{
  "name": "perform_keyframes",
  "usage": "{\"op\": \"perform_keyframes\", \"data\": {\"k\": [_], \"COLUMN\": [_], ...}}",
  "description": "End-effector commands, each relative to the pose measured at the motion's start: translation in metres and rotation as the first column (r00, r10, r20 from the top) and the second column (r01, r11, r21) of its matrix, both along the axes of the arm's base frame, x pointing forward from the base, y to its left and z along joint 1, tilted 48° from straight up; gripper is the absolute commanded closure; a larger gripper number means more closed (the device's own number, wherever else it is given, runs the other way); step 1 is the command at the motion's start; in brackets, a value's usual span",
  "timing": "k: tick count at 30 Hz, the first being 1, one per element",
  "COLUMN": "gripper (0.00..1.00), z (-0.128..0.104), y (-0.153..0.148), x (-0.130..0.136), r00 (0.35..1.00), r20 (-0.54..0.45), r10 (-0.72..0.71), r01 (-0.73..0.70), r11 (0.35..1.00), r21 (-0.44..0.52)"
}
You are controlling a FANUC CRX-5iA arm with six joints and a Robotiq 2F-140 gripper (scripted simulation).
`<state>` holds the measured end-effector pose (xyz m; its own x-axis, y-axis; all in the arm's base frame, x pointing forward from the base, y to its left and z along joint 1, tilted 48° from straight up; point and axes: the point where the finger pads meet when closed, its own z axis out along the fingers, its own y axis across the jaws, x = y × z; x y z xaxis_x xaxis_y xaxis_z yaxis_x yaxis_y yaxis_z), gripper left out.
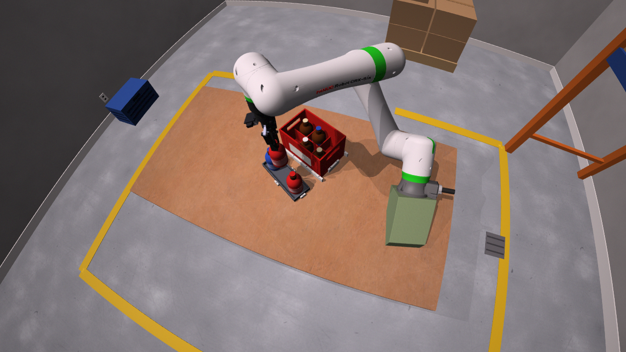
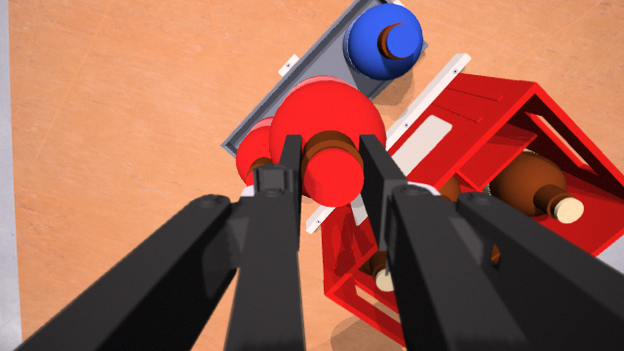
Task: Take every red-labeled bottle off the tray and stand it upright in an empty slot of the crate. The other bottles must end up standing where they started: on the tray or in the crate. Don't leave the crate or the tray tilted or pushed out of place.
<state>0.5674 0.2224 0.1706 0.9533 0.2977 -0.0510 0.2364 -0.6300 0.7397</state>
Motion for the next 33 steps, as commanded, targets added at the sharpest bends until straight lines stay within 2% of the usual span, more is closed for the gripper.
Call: {"op": "perform_keyframes", "data": {"k": [1, 33], "gripper": [0.90, 0.90], "z": [0.002, 0.013], "y": [0.002, 0.014], "x": [0.000, -0.003], "r00": [1.000, 1.000], "r20": [0.002, 0.002], "r10": [0.002, 0.002], "r01": [-0.002, -0.002], "r11": [1.000, 1.000], "r21": [0.001, 0.001]}}
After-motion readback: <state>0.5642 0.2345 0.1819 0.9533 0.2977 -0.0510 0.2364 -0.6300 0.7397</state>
